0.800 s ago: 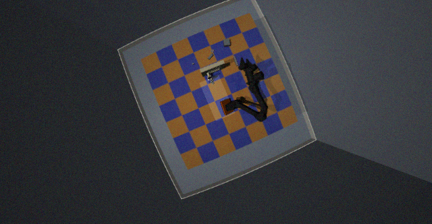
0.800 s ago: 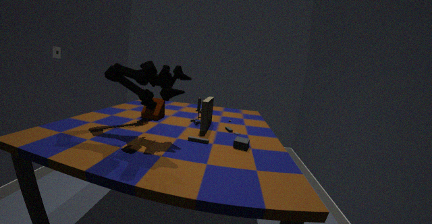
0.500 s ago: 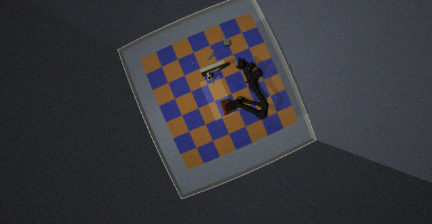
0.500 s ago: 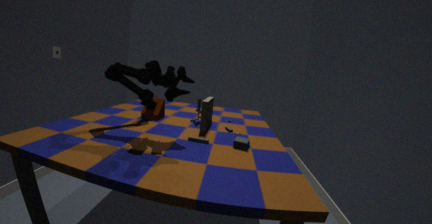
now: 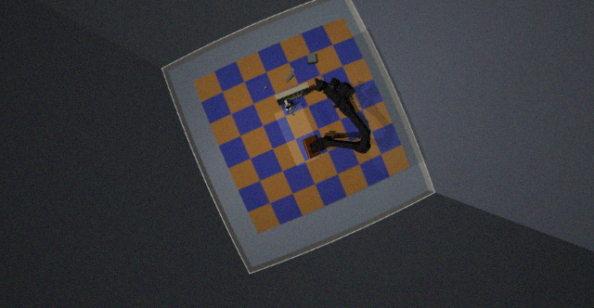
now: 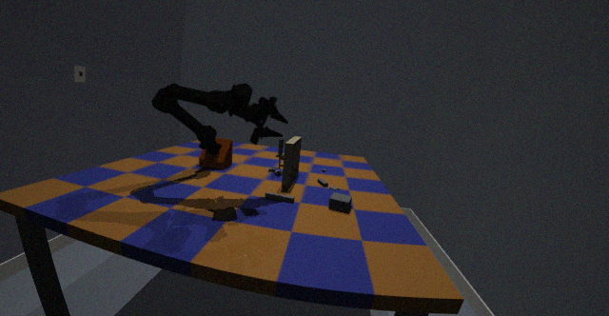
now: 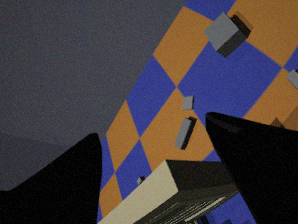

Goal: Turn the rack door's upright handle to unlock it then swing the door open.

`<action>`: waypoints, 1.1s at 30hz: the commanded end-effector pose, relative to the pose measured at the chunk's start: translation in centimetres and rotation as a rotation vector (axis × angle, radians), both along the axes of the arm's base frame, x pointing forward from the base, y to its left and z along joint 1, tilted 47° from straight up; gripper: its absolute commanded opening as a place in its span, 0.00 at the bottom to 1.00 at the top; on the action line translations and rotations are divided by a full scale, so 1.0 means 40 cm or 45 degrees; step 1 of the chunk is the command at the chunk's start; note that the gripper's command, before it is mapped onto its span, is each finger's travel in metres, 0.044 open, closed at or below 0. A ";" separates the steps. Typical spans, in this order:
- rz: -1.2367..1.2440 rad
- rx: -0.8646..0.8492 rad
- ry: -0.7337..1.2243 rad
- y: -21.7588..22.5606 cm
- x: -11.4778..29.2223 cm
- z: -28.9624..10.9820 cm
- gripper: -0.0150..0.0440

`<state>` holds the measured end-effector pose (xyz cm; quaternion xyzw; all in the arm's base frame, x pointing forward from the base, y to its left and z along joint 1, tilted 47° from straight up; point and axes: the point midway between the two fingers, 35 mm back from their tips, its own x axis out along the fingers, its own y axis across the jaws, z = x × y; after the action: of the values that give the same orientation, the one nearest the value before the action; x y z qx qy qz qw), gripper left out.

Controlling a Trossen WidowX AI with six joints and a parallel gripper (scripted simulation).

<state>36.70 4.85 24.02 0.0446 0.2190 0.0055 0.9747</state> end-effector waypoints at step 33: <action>-0.169 -0.347 0.922 0.224 -0.018 -0.335 0.73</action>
<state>36.38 13.15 11.59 -0.0497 0.5238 -0.0839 0.8463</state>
